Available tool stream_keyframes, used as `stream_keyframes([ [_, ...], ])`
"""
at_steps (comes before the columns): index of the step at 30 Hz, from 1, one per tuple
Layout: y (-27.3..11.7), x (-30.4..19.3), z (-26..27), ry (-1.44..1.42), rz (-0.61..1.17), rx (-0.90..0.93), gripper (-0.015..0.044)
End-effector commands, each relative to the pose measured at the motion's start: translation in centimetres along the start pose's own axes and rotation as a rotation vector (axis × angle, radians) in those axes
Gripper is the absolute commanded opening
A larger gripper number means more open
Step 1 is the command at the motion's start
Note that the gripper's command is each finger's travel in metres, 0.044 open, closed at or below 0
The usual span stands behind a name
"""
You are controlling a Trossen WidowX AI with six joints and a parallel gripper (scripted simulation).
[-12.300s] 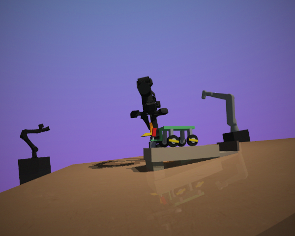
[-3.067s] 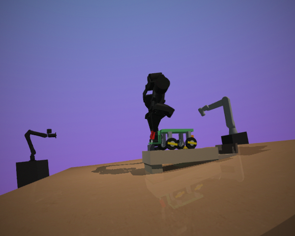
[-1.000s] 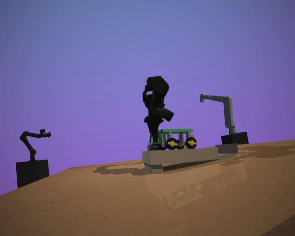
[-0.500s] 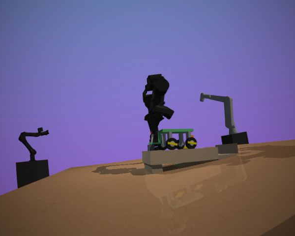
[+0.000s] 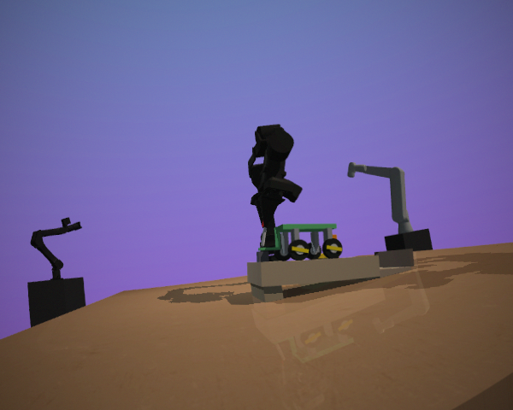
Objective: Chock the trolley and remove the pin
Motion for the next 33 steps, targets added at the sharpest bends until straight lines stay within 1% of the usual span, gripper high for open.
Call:
stream_keyframes([
  [1, -0.3, -0.2, 0.0, 0.004, 0.005, 0.002, 0.0],
  [7, -0.6, -0.4, 0.0, 0.004, 0.005, 0.002, 0.0],
  [24, -0.3, -3.3, 0.3, 0.004, 0.007, 0.002, 0.0],
  [33, -0.1, -2.9, 2.8, 0.004, 0.007, 0.004, 0.0],
])
Point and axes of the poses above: the point midway between the two fingers, 35 mm back from their tips, its own y axis out along the fingers, its own z axis across the jaws, x = y × z, the point moved 4 cm from there along -y, back along the fingers, and after that the axes turned 6 degrees about -y, right-handed, at the moved point
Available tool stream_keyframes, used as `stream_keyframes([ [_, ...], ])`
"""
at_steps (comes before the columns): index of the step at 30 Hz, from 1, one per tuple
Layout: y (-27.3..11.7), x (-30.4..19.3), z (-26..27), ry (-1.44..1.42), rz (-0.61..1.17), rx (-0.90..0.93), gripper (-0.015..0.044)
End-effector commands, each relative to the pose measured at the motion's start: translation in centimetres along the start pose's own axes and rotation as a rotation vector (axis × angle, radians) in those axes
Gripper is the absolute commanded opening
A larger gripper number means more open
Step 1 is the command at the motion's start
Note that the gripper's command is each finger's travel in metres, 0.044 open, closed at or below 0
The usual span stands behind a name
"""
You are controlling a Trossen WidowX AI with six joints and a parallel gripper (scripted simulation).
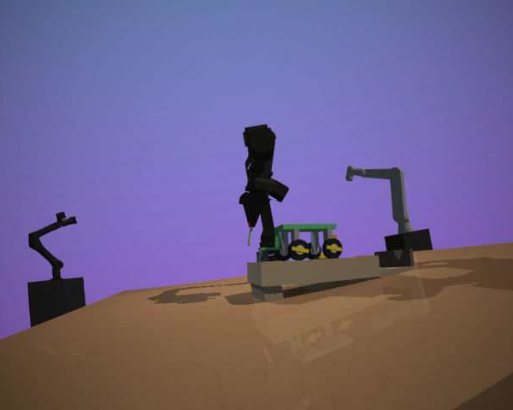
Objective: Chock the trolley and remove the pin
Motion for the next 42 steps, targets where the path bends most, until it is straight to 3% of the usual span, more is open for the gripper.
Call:
stream_keyframes([
  [1, -0.1, 0.0, 1.2, 0.0, 0.008, -0.009, 0.0],
  [22, 0.0, 0.6, 6.7, -0.001, 0.007, -0.005, 0.0],
  [42, -0.8, 8.9, 5.4, -0.001, 0.001, -0.006, 0.0],
])
Point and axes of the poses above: the point midway between the two fingers, 35 mm back from their tips, its own y axis out along the fingers, its own z axis across the jaws, x = y × z, the point moved 4 cm from there along -y, back along the fingers, and after that the axes turned 6 degrees about -y, right-handed, at the moved point
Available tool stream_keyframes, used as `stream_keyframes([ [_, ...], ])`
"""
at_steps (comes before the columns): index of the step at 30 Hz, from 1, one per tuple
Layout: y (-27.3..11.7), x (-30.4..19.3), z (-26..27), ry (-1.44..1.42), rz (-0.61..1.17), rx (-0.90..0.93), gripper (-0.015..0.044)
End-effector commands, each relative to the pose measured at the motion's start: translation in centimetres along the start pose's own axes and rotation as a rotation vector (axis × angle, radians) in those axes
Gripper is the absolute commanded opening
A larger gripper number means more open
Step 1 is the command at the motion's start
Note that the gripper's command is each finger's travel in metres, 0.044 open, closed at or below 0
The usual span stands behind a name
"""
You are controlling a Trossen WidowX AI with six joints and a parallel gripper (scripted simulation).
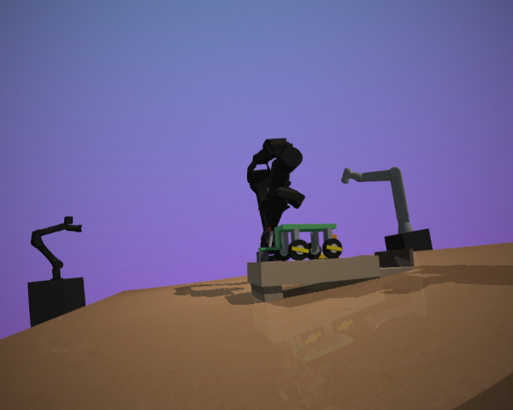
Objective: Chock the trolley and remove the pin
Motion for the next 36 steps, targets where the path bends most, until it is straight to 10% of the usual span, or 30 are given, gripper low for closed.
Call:
stream_keyframes([
  [1, -0.2, 1.5, -0.1, 0.002, -0.004, 0.004, 0.0],
  [36, -2.2, 14.7, -1.1, 0.001, -0.015, 0.003, 0.0],
])
Point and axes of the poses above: the point midway between the two fingers, 35 mm back from their tips, its own y axis out along the fingers, its own z axis across the jaws, x = y × z, the point moved 4 cm from there along -y, back along the fingers, and after that the axes turned 6 degrees about -y, right-handed, at the moved point
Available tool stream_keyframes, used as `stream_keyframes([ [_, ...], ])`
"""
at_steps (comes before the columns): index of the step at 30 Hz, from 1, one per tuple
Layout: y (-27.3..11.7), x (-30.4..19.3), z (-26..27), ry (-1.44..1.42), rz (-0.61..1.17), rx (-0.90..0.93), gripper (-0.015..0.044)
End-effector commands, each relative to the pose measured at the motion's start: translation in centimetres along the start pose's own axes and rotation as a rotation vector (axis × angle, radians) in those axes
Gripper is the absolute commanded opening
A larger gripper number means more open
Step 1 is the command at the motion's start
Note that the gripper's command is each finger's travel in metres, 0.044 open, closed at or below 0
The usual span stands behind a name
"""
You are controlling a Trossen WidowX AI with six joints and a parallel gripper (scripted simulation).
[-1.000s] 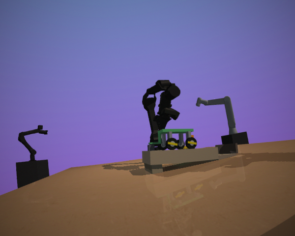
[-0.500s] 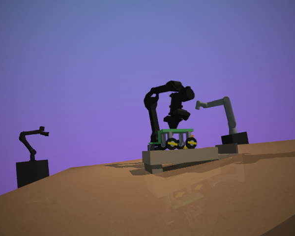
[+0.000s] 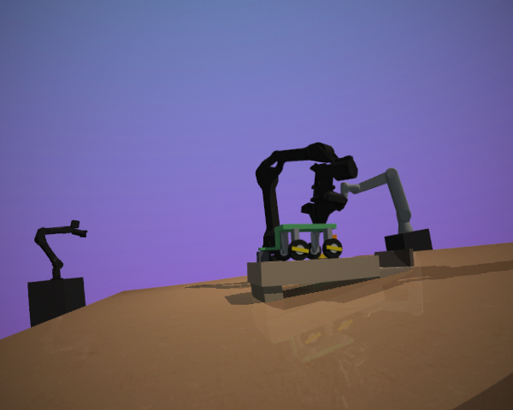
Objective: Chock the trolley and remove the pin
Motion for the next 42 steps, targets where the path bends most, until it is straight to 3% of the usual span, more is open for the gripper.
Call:
stream_keyframes([
  [1, 0.0, 0.5, -0.1, 0.006, 0.0, 0.006, 0.0],
  [42, 0.2, -1.0, 0.4, -1.19, -0.151, -0.167, 0.0],
])
Point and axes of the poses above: the point midway between the two fingers, 35 mm back from their tips, its own y axis out along the fingers, its own z axis across the jaws, x = y × z, the point moved 4 cm from there along -y, back along the fingers, and after that the axes turned 6 degrees about -y, right-handed, at the moved point
